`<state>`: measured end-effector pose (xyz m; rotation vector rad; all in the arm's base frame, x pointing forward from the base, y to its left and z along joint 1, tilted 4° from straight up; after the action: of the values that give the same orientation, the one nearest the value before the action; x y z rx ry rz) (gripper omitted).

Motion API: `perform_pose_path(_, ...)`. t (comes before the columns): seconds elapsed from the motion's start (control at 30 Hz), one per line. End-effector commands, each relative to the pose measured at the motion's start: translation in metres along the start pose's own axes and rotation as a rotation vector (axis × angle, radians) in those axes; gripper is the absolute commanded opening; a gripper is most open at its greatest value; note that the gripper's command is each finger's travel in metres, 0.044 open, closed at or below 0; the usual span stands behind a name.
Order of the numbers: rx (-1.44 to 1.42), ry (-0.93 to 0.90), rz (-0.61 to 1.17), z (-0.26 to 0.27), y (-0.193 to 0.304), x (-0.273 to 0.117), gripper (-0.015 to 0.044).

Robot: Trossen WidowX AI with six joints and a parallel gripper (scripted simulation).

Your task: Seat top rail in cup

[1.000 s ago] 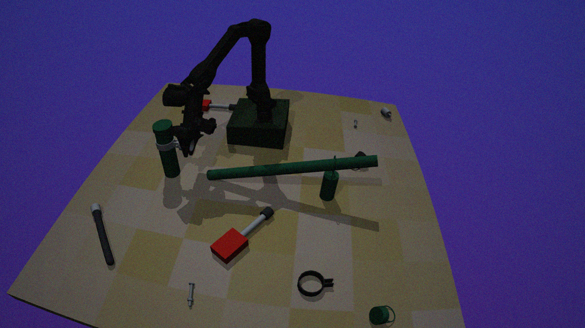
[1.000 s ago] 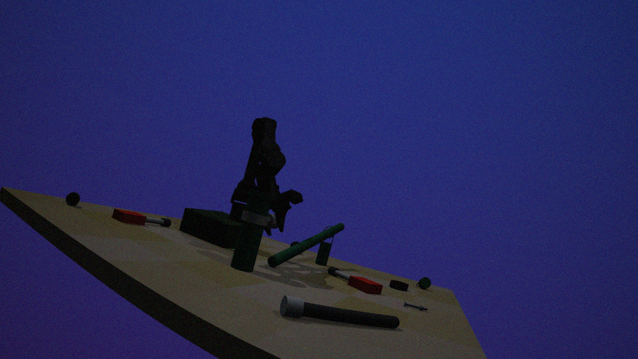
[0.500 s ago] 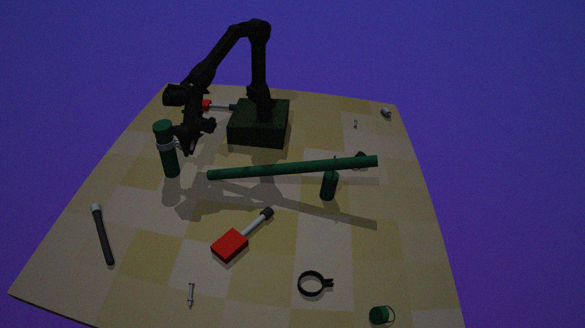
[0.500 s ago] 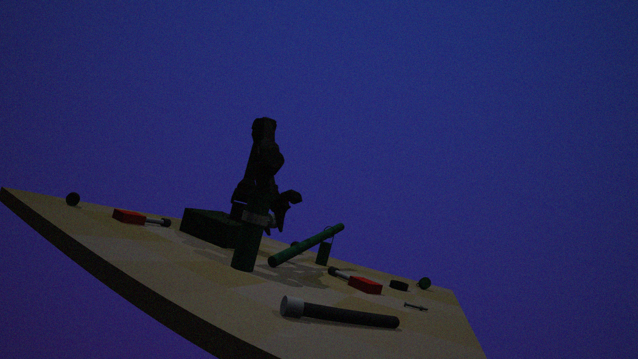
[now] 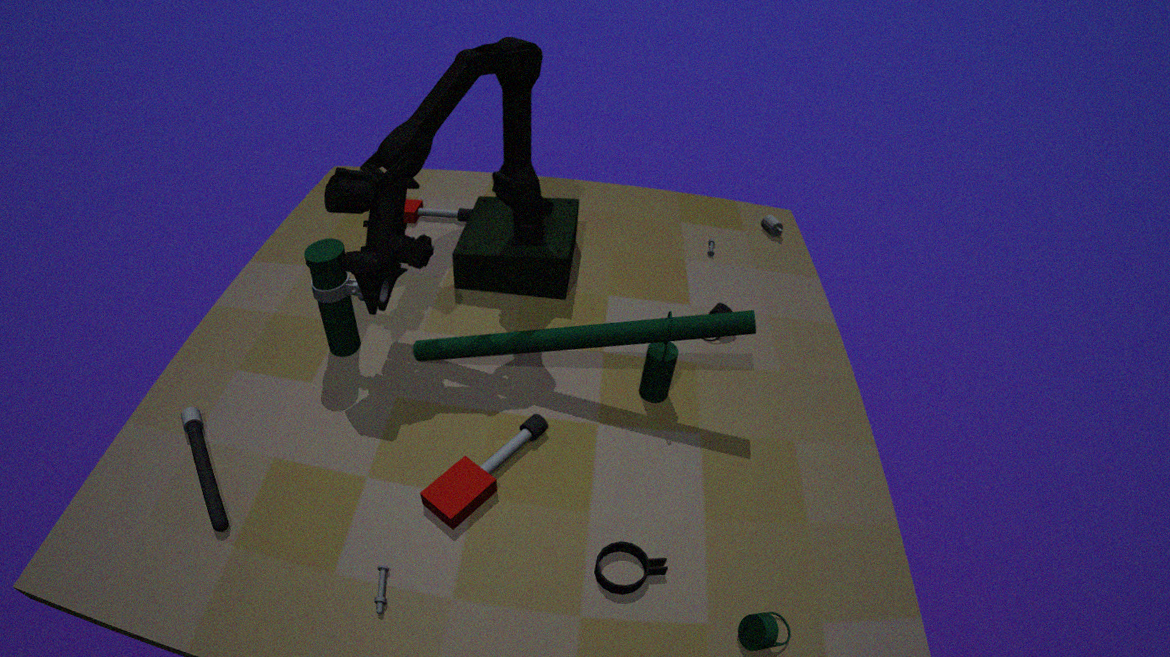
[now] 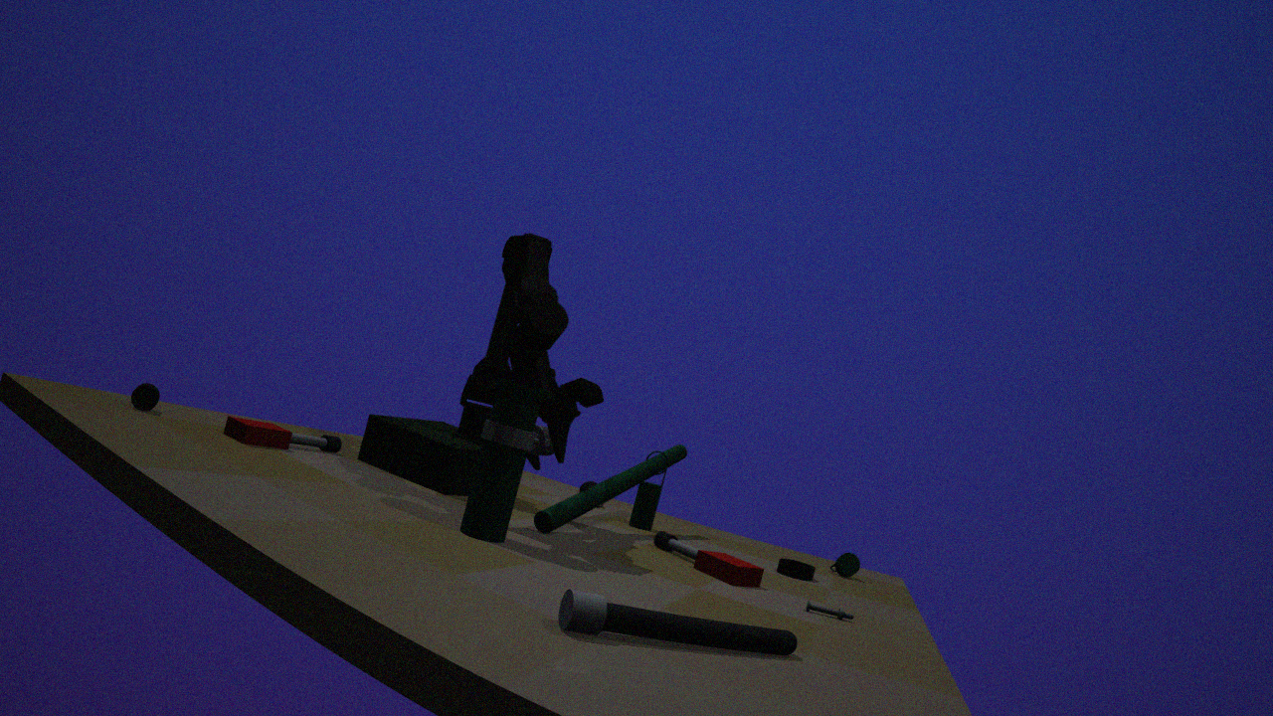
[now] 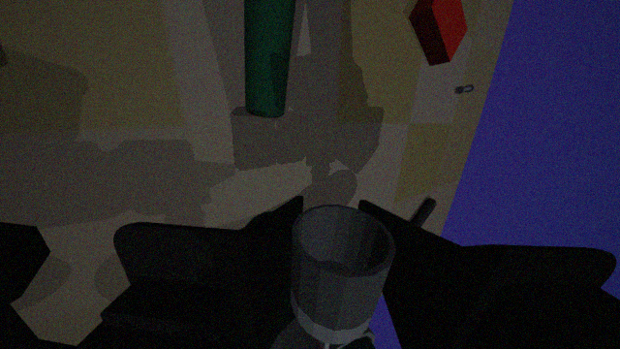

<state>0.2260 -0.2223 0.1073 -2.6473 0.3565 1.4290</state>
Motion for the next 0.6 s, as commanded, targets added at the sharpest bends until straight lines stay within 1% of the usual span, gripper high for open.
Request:
perform_pose_path(0.0,0.000,0.000,0.000,0.000,0.000,0.000,0.0079)
perform_pose_path(0.27,-0.001,0.000,-0.001,-0.001,-0.002,-0.001,0.0289)
perform_pose_path(0.43,-0.005,-0.001,-0.004,-0.006,-0.014,-0.011,0.0420)
perform_pose_path(0.47,-0.005,-0.001,-0.005,-0.007,-0.017,-0.014,0.0440)
perform_pose_path(0.57,-0.008,-0.001,-0.008,-0.010,-0.027,-0.022,0.0440)
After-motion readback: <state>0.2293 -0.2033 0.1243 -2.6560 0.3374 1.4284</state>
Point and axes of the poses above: the point midway between the two fingers, 35 mm back from their tips, its own x axis out along the fingers, its own z axis across the jaws, y = z × x, the point moved 4 cm from there along -x, back along the fingers, and after that the axes turned 8 degrees about x, right-handed, at the moved point
